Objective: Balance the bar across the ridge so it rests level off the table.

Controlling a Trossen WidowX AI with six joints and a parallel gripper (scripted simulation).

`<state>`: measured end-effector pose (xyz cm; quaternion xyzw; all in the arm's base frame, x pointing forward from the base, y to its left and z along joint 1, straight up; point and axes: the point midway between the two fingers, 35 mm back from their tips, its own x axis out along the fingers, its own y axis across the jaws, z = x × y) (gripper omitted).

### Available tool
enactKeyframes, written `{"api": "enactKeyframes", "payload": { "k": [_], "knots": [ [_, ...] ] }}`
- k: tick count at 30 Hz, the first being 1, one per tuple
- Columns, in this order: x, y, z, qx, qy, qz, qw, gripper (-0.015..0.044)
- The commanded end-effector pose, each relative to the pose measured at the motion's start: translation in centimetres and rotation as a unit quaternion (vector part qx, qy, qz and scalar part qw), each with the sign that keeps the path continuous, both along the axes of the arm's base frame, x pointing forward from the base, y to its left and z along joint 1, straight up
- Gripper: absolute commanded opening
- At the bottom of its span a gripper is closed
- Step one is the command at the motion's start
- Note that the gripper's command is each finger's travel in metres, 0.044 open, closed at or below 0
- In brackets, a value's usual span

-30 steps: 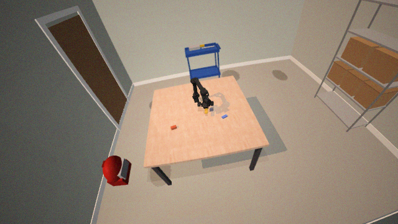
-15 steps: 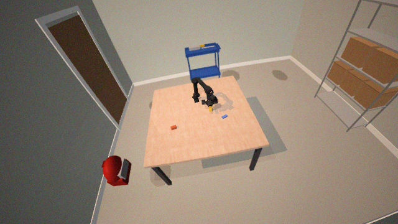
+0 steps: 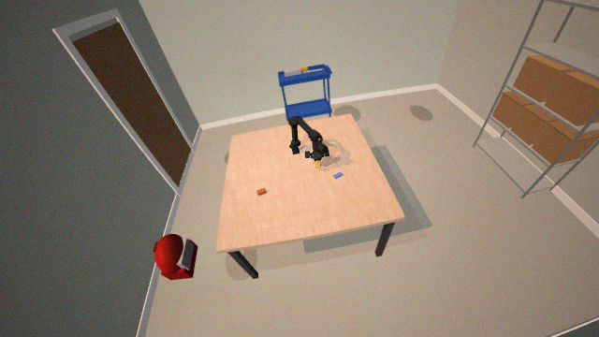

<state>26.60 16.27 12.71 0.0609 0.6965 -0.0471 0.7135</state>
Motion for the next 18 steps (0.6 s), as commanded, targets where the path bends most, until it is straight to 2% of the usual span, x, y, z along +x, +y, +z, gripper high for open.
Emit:
{"api": "enactKeyframes", "payload": {
  "k": [1,18],
  "knots": [
    [-0.1,-0.1,-0.7,-0.002,0.002,-0.002,1.0,0.0],
    [-0.1,-0.2,-2.9,-0.002,0.002,-0.002,1.0,0.0]
  ]
}}
